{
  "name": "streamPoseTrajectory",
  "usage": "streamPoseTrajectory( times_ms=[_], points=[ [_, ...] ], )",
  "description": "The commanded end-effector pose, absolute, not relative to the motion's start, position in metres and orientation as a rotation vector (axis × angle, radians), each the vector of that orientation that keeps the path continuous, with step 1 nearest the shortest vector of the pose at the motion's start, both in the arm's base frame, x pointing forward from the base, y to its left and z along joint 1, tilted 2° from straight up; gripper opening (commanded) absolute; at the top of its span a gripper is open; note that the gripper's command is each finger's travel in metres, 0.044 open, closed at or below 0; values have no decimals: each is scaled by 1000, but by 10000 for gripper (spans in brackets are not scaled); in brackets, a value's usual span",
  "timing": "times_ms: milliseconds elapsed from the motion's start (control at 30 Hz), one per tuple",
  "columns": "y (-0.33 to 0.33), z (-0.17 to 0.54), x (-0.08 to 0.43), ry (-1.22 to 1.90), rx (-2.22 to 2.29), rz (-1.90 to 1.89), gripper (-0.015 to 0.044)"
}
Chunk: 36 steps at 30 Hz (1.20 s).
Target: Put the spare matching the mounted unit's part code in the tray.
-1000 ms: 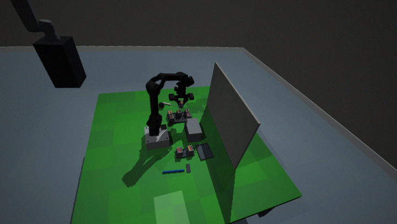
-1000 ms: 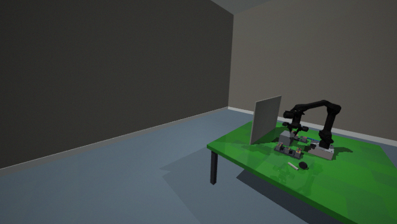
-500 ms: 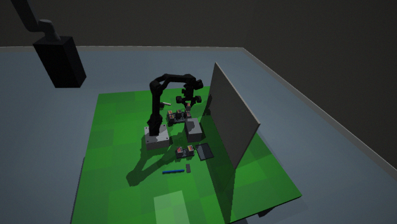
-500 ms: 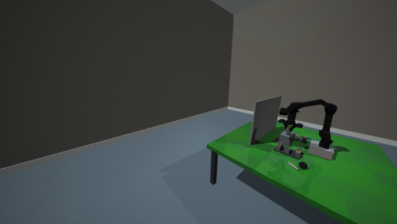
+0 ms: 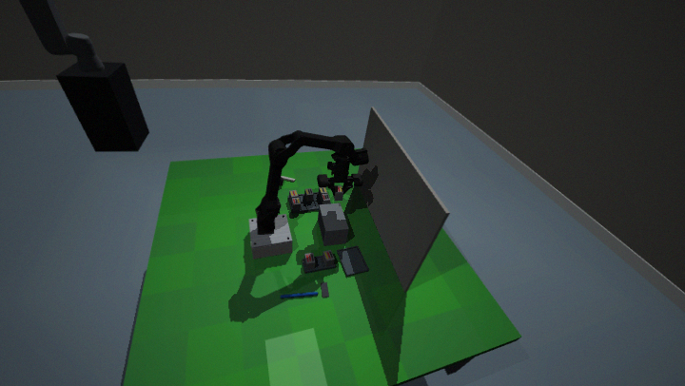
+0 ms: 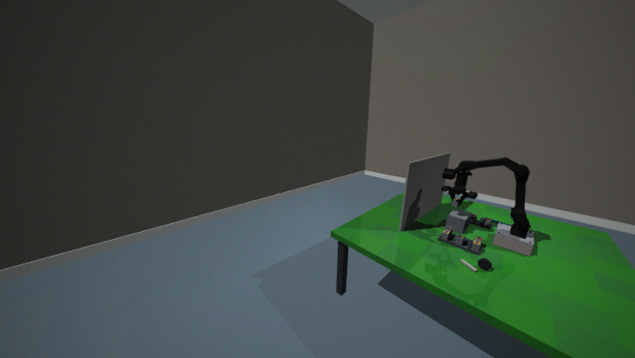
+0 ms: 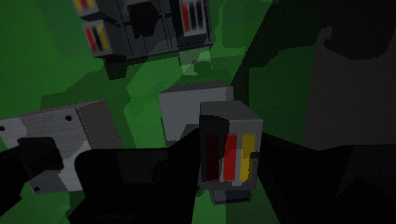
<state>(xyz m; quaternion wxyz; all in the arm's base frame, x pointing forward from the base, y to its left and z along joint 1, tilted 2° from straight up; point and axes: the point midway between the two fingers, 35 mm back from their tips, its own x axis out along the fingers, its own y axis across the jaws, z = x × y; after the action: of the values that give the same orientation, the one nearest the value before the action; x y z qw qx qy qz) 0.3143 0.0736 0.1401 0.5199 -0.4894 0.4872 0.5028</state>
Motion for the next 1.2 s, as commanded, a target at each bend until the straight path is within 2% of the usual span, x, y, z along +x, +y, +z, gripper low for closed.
streamPoseTrajectory(
  times_ms=[0, 667, 1167],
  points=[
    [55, 139, 325, 1173, -1184, 1209, 0],
    [-63, 132, 353, 1194, -1164, 1194, 0],
    [-153, 128, 354, 1159, -1227, 1240, 0]
  ],
)
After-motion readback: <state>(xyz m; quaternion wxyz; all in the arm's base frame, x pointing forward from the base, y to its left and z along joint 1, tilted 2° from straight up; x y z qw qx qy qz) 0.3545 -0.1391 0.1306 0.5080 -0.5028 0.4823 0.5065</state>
